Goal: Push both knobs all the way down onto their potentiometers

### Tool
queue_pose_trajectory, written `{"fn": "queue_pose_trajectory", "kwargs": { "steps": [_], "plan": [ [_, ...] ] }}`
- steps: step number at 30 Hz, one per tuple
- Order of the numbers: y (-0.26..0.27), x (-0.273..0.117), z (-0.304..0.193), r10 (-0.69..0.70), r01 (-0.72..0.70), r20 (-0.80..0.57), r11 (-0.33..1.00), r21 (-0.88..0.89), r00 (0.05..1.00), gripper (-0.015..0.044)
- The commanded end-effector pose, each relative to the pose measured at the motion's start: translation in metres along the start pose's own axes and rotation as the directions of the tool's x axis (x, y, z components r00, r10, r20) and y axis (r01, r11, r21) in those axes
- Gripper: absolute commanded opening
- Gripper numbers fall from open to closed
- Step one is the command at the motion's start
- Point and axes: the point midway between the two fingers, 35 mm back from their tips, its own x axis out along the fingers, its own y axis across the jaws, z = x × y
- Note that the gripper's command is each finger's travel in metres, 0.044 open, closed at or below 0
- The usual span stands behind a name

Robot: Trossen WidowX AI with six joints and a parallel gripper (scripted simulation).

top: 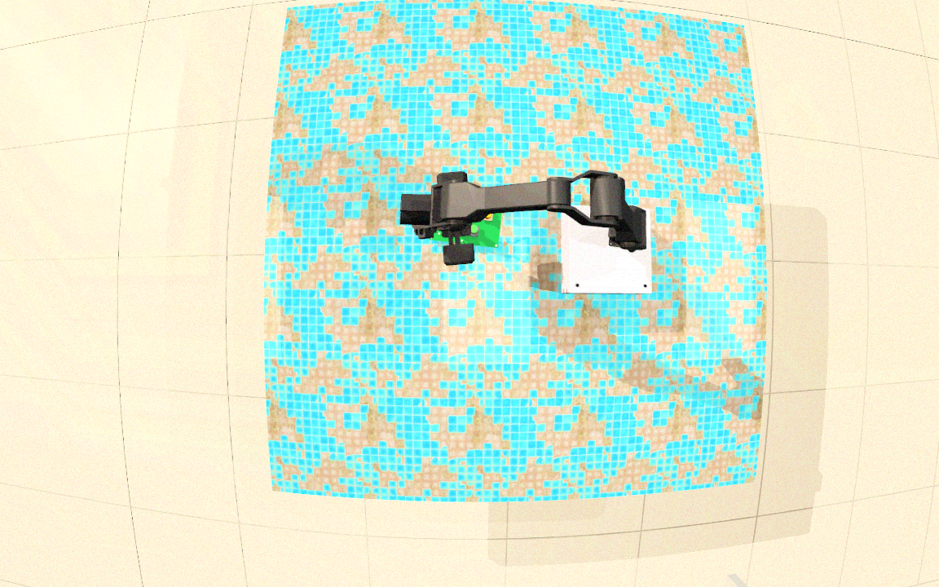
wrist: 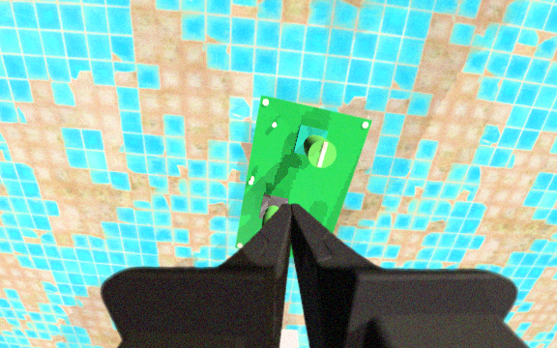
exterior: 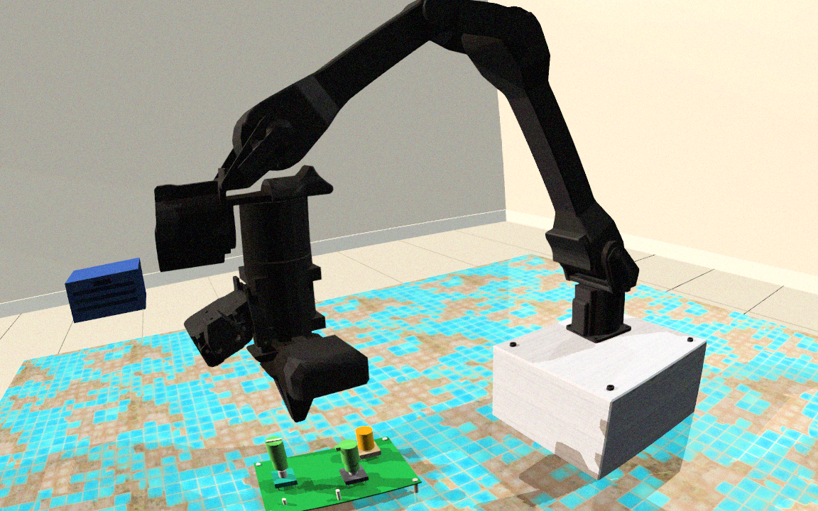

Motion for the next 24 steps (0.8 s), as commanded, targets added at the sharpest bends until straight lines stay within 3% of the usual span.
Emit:
{"fn": "queue_pose_trajectory", "kwargs": {
  "steps": [1,12,24],
  "plan": [
    [-0.0009,-0.0007,0.0018,0.005,-0.005,-0.003,0.988,-0.157,1.000,0.0000],
    [-0.0042,-0.0032,0.0060,0.007,-0.009,-0.007,0.858,-0.513,1.000,0.0000],
    [-0.0081,-0.0057,0.0105,0.009,-0.014,-0.011,0.577,-0.816,1.000,0.0000]
  ]
}}
